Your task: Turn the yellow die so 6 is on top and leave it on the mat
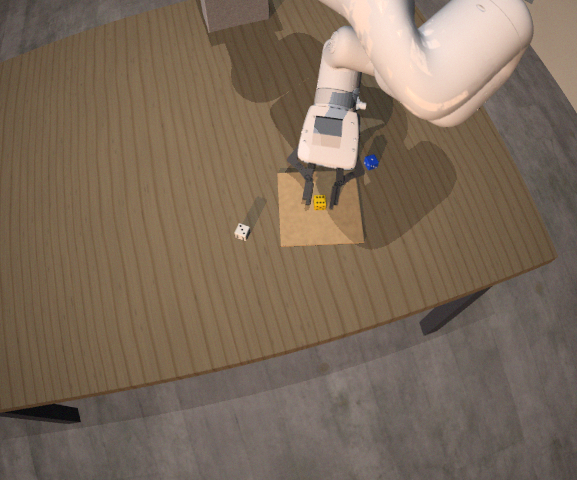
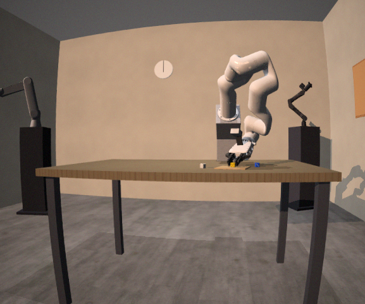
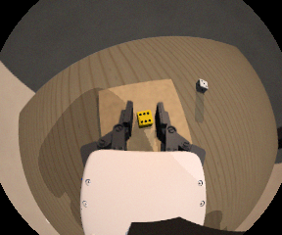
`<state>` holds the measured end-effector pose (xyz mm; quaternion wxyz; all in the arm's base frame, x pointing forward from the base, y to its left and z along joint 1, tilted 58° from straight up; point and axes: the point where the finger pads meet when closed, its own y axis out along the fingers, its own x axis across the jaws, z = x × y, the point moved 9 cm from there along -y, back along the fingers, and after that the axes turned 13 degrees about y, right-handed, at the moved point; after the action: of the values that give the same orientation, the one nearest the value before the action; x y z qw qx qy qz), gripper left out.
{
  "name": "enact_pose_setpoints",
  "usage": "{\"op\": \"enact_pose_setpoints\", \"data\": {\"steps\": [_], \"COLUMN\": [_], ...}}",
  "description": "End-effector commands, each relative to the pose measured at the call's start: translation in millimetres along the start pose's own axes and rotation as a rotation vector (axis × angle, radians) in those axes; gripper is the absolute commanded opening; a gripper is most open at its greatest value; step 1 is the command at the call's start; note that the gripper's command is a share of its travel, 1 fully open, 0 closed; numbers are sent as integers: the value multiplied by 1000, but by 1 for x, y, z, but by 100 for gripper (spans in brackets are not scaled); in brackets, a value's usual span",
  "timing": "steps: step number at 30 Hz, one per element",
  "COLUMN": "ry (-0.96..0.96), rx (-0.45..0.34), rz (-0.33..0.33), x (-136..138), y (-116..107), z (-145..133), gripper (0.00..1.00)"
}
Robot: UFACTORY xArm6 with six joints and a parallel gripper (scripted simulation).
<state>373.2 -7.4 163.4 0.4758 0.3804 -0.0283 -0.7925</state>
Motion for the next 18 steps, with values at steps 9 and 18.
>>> {"op": "enact_pose_setpoints", "data": {"steps": [9, 18], "ry": [0, 0], "rx": [-1, -1], "rz": [1, 1], "x": [0, 0], "y": [-38, -45], "z": [0, 0], "gripper": [36, 36]}}
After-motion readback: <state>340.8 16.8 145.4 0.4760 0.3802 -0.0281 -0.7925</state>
